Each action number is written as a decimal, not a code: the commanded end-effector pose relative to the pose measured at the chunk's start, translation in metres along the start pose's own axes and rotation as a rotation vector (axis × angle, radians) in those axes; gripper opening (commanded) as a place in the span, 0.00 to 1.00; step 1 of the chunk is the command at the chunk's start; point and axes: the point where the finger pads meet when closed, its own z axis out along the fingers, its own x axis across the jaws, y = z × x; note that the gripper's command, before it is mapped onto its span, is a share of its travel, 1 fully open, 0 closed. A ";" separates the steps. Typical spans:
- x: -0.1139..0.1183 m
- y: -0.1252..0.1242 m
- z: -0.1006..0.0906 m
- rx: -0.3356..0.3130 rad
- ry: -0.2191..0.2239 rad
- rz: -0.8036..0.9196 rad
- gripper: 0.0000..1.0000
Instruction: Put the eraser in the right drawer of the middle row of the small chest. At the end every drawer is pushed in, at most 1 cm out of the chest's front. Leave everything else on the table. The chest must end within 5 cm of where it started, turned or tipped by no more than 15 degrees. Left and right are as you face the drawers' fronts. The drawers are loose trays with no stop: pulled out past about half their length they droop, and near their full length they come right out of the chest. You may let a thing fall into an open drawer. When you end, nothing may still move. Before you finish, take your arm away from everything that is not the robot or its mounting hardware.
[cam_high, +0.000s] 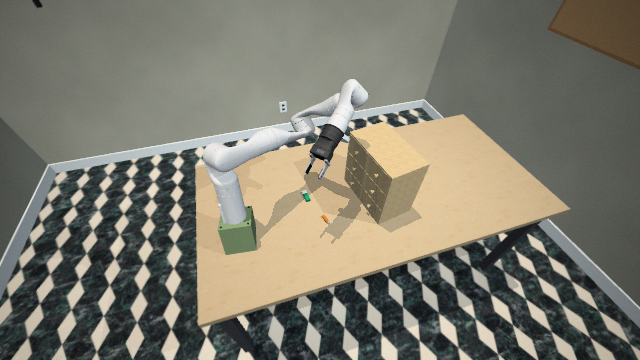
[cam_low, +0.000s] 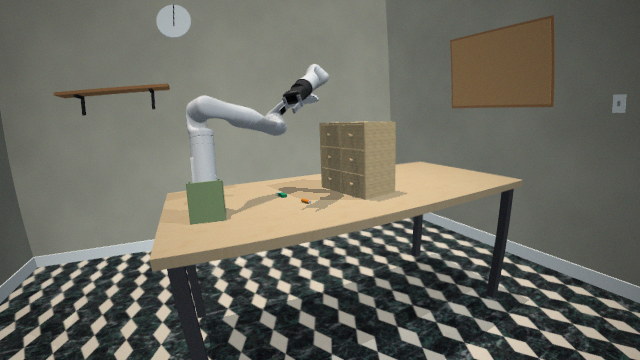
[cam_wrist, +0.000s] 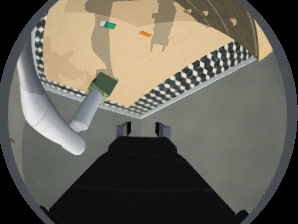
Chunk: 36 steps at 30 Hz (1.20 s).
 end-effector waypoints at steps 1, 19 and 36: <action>0.009 0.010 0.009 0.142 -0.044 -0.075 1.00; 0.032 0.003 0.016 0.708 0.084 -0.550 1.00; 0.034 0.003 0.012 0.777 0.129 -0.602 1.00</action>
